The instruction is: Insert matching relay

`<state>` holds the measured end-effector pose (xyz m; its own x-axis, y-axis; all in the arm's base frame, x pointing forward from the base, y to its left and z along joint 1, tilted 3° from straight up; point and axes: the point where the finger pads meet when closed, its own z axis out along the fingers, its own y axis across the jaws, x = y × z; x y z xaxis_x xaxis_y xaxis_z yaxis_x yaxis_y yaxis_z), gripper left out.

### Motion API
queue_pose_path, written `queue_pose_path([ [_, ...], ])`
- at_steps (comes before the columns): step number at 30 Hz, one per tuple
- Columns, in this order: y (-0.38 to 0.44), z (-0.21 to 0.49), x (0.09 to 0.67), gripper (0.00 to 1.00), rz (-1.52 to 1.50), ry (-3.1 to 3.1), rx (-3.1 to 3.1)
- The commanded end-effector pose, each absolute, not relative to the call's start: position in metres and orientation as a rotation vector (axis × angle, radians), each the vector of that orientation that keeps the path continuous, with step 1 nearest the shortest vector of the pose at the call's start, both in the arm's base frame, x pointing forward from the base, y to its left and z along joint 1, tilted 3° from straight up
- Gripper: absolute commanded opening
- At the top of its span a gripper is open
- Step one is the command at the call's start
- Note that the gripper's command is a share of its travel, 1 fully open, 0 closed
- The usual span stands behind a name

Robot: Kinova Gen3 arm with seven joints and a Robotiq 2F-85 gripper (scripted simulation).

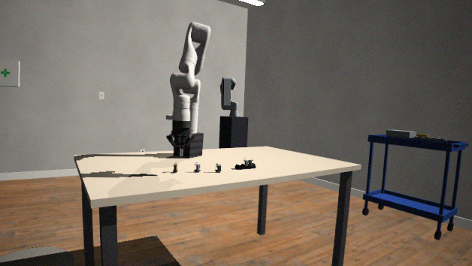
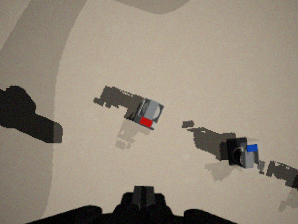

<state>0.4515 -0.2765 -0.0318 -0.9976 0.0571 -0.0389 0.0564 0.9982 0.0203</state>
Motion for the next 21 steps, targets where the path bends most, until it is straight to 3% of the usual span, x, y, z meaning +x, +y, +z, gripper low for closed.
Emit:
queue_pose_path([
  [1, -0.277, -0.031, 0.452, 0.0, 0.028, 3.099, 0.088],
  [21, -0.248, -0.03, 0.467, 0.0, 0.028, 3.099, 0.088],
])
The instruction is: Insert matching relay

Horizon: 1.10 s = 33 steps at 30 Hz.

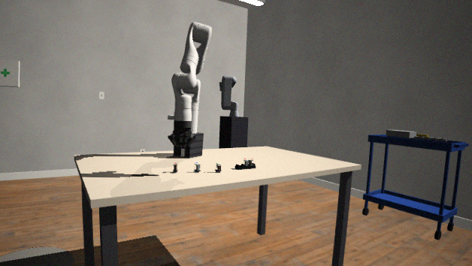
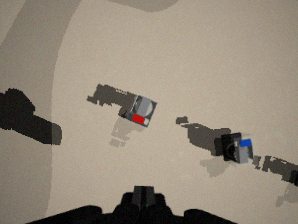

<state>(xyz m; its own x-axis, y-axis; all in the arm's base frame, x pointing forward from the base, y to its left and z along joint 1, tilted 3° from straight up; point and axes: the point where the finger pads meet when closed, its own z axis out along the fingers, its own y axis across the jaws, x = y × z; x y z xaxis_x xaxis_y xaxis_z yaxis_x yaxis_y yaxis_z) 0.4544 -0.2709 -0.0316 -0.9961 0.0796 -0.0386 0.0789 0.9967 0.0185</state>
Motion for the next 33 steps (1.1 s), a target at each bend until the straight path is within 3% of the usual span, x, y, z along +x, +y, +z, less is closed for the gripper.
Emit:
queue_pose_path([
  [1, -0.248, -0.03, 0.467, 0.0, 0.028, 3.099, 0.088],
  [9, -0.185, -0.028, 0.493, 0.0, 0.029, 3.099, 0.088],
  [33, -0.185, -0.028, 0.493, 0.0, 0.029, 3.099, 0.088],
])
